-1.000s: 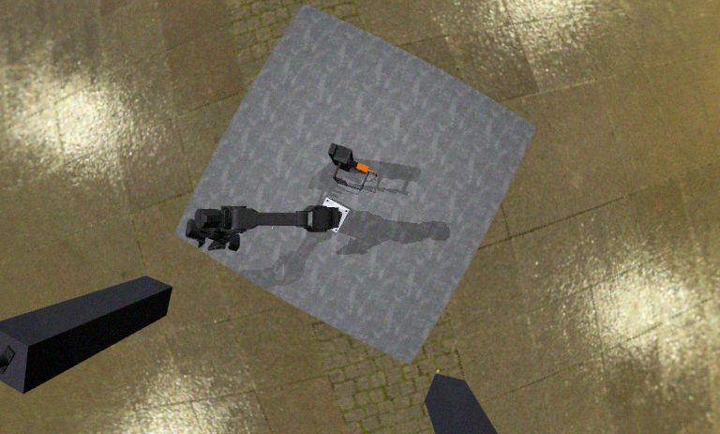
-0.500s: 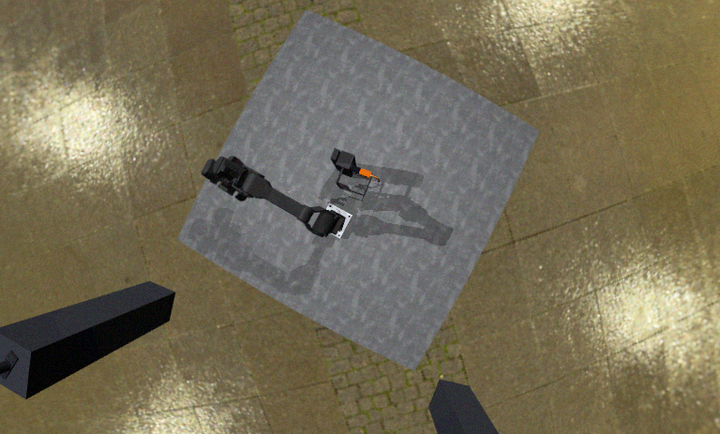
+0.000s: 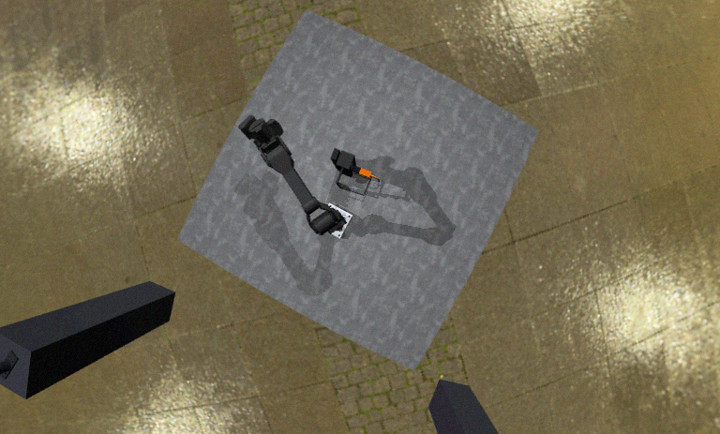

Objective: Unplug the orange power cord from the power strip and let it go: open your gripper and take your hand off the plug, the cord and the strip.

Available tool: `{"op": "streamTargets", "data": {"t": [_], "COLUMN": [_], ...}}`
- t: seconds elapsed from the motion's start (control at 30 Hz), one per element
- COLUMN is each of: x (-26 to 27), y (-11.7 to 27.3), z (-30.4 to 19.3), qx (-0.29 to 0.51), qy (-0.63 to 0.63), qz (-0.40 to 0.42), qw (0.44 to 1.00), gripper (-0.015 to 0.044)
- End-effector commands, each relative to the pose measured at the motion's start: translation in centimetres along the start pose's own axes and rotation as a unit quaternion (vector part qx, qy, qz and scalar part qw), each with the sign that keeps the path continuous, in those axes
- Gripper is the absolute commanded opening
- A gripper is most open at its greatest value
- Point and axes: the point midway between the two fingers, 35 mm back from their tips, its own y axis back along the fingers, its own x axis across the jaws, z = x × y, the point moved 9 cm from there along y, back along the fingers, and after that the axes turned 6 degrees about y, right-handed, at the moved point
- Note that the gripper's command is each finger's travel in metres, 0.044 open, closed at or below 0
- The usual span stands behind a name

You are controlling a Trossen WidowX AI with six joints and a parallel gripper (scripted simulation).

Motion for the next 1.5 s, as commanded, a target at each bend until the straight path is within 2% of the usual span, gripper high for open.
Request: {"op": "streamTargets", "data": {"t": [0.0, 0.47, 0.83, 1.1, 1.37, 1.47], "x": [-1.3, -8.2, -15.9, -22.5, -30.3, -30.8], "y": [0.3, 6.3, 14.1, 17.6, 21.6, 21.8], "z": [3.8, 17.0, 23.3, 22.4, 17.7, 17.2], "qx": [-0.055, -0.258, -0.368, -0.355, -0.302, -0.296], "qy": [-0.008, -0.02, -0.063, -0.222, -0.462, -0.48], "qz": [-0.015, -0.1, -0.201, -0.267, -0.33, -0.333], "qw": [0.998, 0.961, 0.905, 0.868, 0.766, 0.755], "gripper": [0.016, 0.016, 0.016, 0.016, 0.016, 0.016]}}
